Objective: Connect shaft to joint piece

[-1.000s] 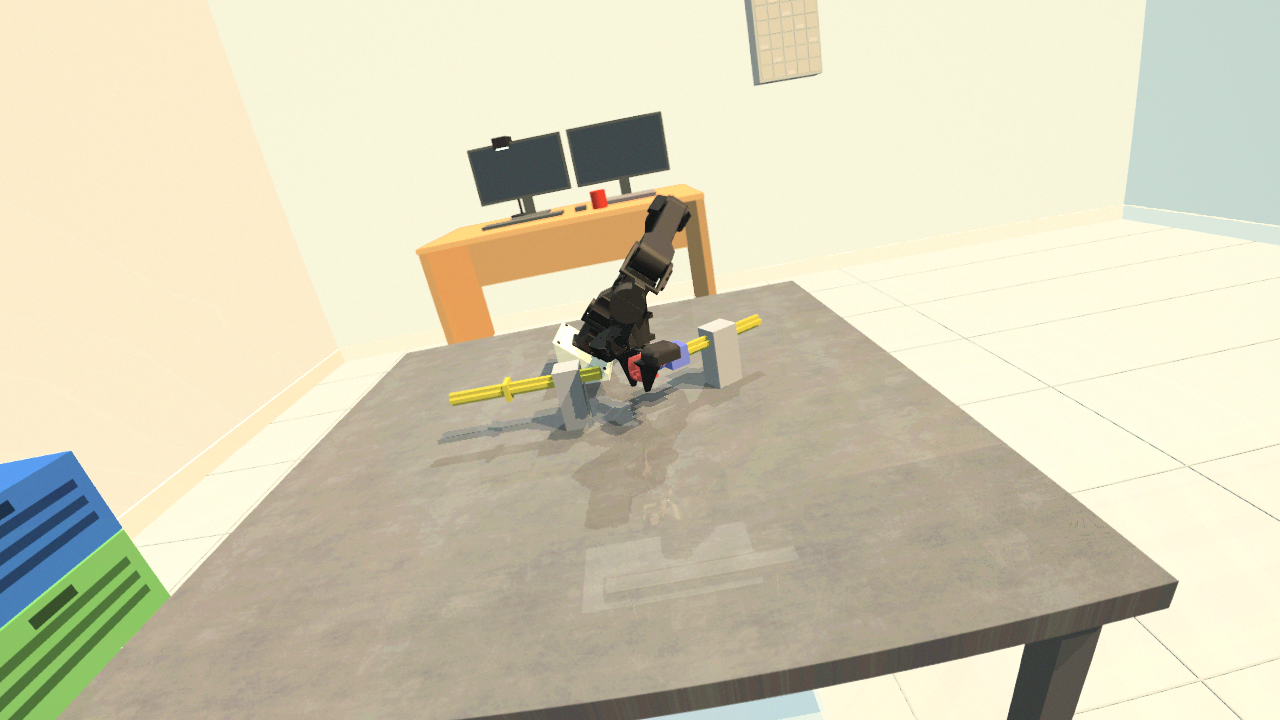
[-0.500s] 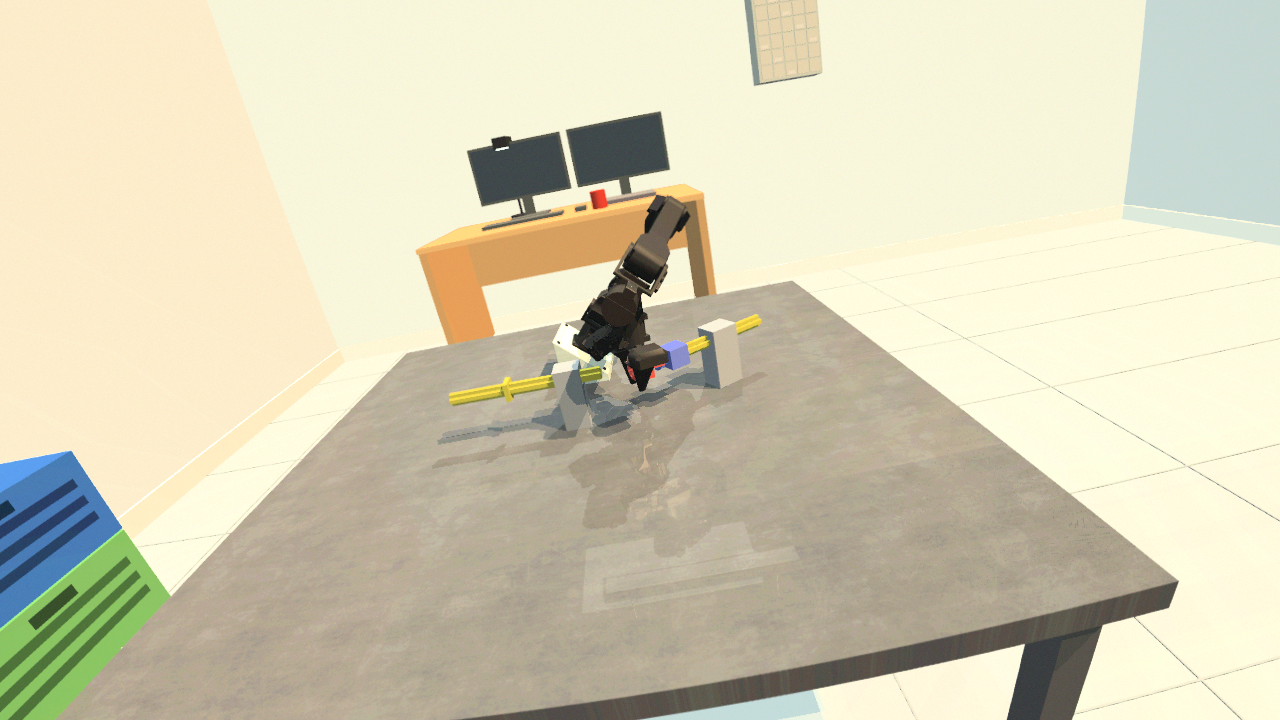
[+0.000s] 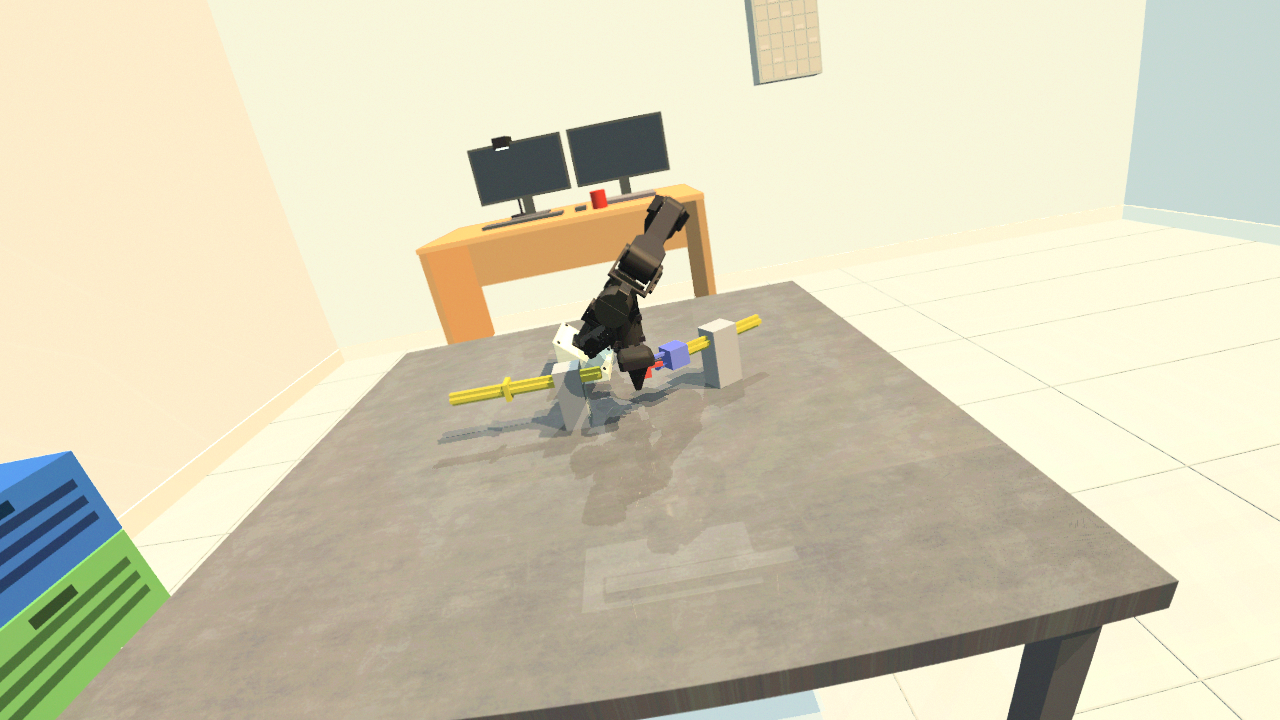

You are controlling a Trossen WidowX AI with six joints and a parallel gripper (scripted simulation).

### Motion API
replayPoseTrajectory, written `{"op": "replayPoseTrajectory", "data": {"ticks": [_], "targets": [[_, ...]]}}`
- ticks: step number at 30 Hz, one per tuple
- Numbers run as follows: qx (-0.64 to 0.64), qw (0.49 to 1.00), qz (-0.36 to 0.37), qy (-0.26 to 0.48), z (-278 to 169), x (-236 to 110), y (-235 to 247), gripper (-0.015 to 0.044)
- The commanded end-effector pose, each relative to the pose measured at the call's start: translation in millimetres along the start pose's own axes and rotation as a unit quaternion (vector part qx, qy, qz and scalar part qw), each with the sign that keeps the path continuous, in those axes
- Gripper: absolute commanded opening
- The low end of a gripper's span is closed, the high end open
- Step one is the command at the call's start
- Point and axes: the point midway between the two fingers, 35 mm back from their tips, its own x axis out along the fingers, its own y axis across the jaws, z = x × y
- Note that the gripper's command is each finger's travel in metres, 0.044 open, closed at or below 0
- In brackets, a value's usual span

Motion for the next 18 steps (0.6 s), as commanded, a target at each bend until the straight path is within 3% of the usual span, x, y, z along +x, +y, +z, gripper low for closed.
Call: {"op": "replayPoseTrajectory", "data": {"ticks": [1,18], "targets": [[0.035,0.999,0.000,0.009,-0.2,0.9,-3.4,0.0000],[0.060,0.998,0.000,0.013,-0.5,1.3,-5.7,0.0000]]}}
